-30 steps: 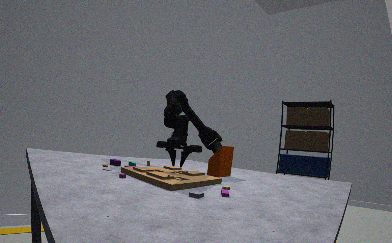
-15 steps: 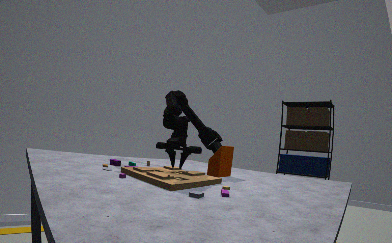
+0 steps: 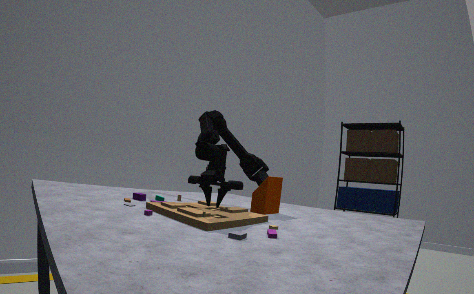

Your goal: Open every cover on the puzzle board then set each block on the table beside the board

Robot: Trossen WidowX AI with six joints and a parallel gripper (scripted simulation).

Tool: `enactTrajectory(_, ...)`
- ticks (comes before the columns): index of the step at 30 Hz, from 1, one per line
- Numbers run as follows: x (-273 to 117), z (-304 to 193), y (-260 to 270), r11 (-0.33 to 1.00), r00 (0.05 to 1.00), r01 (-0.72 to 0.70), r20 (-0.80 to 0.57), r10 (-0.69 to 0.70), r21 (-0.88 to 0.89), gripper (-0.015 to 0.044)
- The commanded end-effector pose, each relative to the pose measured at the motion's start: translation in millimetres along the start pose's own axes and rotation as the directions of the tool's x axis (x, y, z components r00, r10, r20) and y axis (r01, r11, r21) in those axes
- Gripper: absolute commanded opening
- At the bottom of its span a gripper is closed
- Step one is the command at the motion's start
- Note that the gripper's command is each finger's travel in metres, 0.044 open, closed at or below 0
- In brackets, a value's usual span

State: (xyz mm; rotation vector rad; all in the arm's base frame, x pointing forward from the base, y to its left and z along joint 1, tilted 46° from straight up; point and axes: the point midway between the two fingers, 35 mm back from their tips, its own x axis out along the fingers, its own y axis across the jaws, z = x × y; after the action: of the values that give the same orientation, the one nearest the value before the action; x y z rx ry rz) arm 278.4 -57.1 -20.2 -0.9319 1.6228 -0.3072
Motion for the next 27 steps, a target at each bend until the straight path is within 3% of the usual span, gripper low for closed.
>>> enactTrajectory(1,4,-2,1,1.000,1.000,0.002,-0.009,-0.002,-0.009,0.0144)
enactTrajectory(27,13,-1,0,1.000,1.000,0.000,-0.004,0.000,-0.002,0.0137)
